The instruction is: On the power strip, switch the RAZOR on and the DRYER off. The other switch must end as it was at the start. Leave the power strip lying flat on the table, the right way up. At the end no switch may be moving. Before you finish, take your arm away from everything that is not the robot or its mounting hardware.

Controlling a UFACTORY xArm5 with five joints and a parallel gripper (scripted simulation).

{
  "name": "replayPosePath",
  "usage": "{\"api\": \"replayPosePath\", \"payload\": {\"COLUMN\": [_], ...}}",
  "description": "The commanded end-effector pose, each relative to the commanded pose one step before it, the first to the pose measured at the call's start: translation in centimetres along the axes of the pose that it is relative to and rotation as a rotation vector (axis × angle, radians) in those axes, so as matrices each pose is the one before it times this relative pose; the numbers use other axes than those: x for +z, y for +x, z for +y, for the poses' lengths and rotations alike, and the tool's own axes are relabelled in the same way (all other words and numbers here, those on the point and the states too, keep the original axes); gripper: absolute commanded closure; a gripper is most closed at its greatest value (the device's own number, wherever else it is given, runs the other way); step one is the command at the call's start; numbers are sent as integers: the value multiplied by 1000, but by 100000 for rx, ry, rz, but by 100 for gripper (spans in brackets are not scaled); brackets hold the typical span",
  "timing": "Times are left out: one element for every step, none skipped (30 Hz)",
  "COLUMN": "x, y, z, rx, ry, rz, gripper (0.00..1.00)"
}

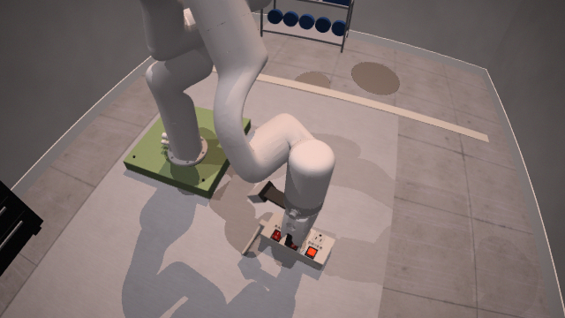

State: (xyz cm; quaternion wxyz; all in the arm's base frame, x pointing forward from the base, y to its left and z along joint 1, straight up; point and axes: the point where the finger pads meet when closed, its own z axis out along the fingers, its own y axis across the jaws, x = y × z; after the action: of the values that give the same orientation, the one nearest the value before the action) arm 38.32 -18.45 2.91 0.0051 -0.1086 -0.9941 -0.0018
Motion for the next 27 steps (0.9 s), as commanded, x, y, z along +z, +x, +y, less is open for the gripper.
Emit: {"api": "replayPosePath", "payload": {"x": [-65,24,27,31,34,0,0,37,40,42,44,45,45,45,45,44,42,40,37,34,31,27,0,0,24,20,16], "y": [-125,0,0,0,0,0,0,0,1,1,1,1,1,1,1,1,1,1,1,1,1,1,0,0,1,1,0], "z": [-29,0,0,0,0,0,0,0,0,0,0,0,0,0,0,0,0,0,0,0,0,0,0,0,0,0,0], "rx": [0,0,0,0,0,0,0,0,0,0,0,0,0,0,0,0,0,0,0,0,0,0,0,0,0,0,0], "ry": [78,0,0,0,0,0,0,0,0,0,0,0,0,0,0,0,0,0,0,0,0,0,0,0,0,0,0], "rz": [-339,0,0,0,0,0,0,0,0,0,0,0,0,0,0,0,0,0,0,0,0,0,0,0,0,0,0], "gripper": [100,100,100,100,100,100,100,100,100,100,100,100,100,100,100,100,100,100,100,100,100,100,100,100,100,100,100]}}
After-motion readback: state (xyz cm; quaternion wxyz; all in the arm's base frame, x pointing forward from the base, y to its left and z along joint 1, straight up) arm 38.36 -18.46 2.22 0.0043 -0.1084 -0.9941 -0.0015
